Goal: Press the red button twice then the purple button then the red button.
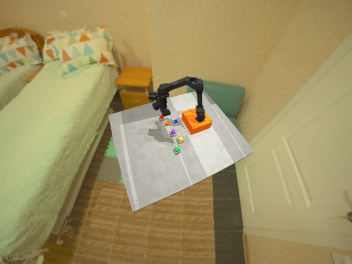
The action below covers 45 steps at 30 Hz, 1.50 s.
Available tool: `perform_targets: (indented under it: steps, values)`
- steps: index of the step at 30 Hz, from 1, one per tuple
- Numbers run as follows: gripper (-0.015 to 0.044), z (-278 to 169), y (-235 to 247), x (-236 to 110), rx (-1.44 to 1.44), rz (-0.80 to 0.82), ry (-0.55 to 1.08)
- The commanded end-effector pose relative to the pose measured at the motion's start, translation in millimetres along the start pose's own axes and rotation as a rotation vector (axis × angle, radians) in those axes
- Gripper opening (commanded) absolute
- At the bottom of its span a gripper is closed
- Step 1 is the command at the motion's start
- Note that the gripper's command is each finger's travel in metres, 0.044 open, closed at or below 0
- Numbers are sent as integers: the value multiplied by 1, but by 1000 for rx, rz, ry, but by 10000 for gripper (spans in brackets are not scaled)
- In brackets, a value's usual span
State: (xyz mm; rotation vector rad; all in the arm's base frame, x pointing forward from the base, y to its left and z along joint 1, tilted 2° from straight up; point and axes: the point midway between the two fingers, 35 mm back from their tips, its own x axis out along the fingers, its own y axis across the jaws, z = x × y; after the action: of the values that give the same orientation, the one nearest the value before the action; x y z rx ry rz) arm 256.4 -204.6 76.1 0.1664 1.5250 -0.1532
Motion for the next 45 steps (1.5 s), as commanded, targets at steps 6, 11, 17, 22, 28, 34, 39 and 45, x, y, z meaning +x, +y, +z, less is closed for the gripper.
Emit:
perform_targets:
  steps: [6,11,17,22,28,34,39,45]
  values:
    - [20,-26,134,0,-24,16,3]
    - [20,-36,152,2,-24,18,3]
    - [20,-36,153,61,-24,18,4]
    - [20,-36,153,64,-24,18,4]
    - [20,-36,154,73,-24,18,4]
    - [20,-36,154,83,-24,18,4]
    - [20,-36,154,91,-24,18,4]
    - [20,-37,154,96,-24,18,4]
